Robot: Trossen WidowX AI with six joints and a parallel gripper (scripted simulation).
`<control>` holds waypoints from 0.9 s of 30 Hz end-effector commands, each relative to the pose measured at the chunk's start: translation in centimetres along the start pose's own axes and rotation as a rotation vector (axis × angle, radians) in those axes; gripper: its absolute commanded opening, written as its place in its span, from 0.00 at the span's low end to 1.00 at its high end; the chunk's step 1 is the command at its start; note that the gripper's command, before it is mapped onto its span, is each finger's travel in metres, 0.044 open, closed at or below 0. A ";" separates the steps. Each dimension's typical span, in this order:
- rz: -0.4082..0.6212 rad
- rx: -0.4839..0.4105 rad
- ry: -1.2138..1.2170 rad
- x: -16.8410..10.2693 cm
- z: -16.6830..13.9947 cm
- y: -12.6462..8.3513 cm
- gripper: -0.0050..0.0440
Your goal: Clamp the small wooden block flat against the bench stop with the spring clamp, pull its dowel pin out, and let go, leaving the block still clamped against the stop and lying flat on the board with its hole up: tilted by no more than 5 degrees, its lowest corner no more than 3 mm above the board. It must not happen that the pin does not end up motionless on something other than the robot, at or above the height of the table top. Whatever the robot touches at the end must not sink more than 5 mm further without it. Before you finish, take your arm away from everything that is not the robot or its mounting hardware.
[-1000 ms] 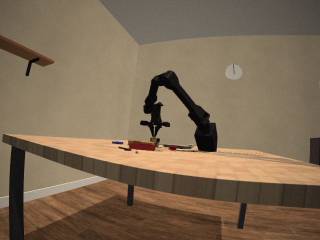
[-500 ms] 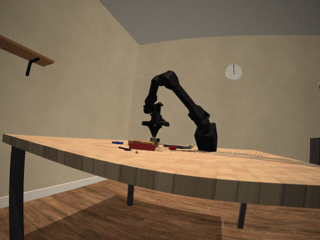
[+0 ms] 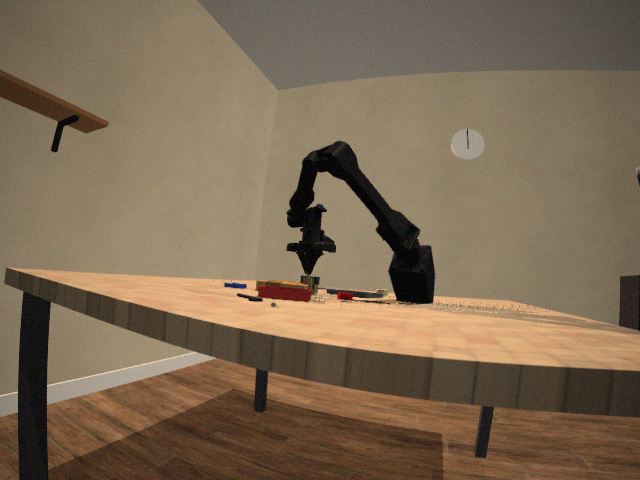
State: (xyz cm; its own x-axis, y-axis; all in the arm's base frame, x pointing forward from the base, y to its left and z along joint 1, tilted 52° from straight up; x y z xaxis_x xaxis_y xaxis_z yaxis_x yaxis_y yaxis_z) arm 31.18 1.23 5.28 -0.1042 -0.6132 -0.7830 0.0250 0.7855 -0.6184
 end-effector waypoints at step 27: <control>0.001 0.004 -0.384 0.0 0.1 -0.2 0.10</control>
Point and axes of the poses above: the point midway between the two fingers, 35 mm back from their tips, its own y axis out along the fingers, its own z axis across the jaws, x = y × z, the point moved 5 cm from there along -y, back along the fingers, and after that the axes turned 15 degrees about -y, right-handed, at the moved point
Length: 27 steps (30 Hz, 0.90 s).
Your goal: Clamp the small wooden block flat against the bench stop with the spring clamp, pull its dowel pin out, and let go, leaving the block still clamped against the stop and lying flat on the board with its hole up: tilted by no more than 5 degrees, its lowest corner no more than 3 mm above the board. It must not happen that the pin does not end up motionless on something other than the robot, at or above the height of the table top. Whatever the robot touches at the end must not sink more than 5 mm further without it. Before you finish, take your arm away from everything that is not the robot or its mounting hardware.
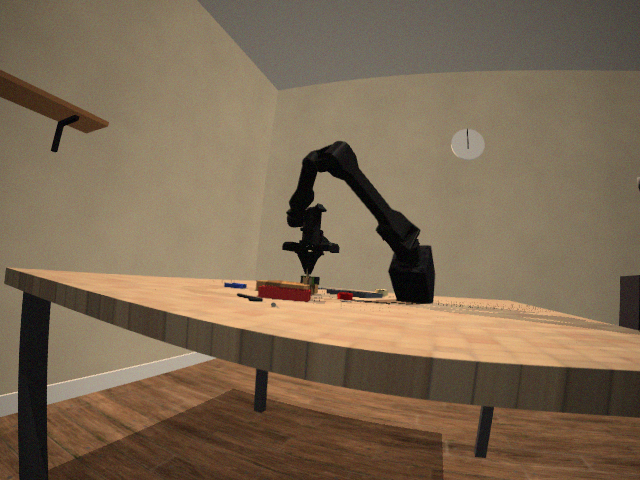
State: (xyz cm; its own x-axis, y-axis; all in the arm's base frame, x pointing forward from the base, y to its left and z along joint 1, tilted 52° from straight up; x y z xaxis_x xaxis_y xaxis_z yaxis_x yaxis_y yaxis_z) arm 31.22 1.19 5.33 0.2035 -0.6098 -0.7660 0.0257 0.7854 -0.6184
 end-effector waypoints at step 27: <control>0.000 0.004 -0.861 0.0 0.0 -0.2 0.10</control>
Point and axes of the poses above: the point midway between the two fingers, 35 mm back from their tips, its own y axis out along the fingers, its own z axis across the jaws, x = y × z, the point moved 5 cm from there along -y, back along the fingers, and after that the axes turned 15 degrees about -y, right-handed, at the moved point
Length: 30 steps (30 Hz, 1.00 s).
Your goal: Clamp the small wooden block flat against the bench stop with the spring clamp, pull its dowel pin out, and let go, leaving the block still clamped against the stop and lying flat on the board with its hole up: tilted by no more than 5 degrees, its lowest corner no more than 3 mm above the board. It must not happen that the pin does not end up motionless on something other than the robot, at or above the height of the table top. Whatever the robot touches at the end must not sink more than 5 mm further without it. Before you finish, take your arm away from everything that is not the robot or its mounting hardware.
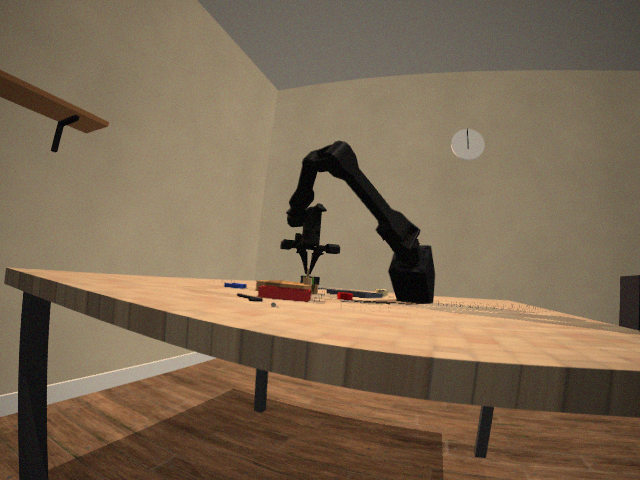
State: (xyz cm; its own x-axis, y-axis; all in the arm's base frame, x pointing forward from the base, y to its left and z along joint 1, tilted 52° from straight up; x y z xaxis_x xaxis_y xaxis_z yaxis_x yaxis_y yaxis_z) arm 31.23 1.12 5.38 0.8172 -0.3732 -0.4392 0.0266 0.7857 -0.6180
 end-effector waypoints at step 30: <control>-0.001 0.002 -0.210 0.0 0.0 -0.2 0.10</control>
Point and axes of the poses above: the point midway between the two fingers, 35 mm back from their tips, its own y axis out along the fingers, its own z axis across the jaws, x = y × z, the point moved 5 cm from there along -y, back along the fingers, and after that the axes turned 15 degrees about -y, right-handed, at the moved point
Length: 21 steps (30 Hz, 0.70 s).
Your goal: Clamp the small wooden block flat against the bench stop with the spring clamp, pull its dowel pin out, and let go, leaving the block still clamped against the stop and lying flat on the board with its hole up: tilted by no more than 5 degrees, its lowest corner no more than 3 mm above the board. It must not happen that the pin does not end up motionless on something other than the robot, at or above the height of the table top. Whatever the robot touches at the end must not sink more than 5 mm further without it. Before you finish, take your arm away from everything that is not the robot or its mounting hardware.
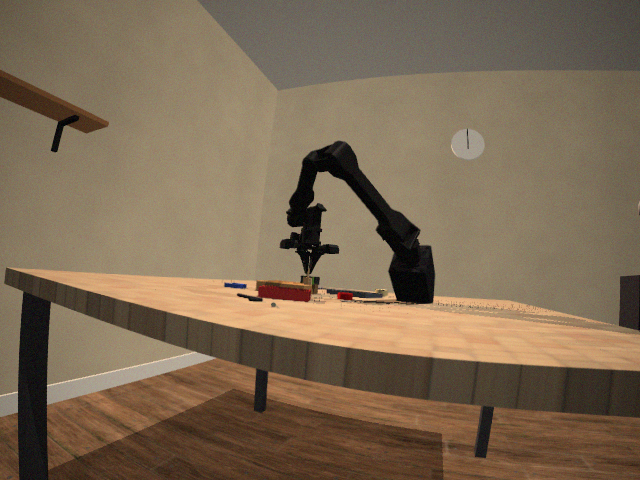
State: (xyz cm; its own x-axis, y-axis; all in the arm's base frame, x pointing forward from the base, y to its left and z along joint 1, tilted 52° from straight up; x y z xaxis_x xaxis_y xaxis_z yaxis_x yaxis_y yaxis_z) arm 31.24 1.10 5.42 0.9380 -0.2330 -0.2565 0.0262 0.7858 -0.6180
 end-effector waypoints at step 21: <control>-0.001 0.003 0.539 0.0 0.0 -0.2 0.10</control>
State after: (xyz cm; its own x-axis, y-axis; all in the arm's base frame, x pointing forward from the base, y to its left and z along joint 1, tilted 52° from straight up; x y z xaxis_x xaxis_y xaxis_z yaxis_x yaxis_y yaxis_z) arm 31.22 1.03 5.45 0.7104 -0.4492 -0.5419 0.0255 0.7858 -0.6180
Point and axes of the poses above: the point midway between the two fingers, 35 mm back from their tips, its own y axis out along the fingers, its own z axis across the jaws, x = y × z, the point moved 5 cm from there along -y, back along the fingers, and after that the axes turned 15 degrees about -y, right-handed, at the moved point
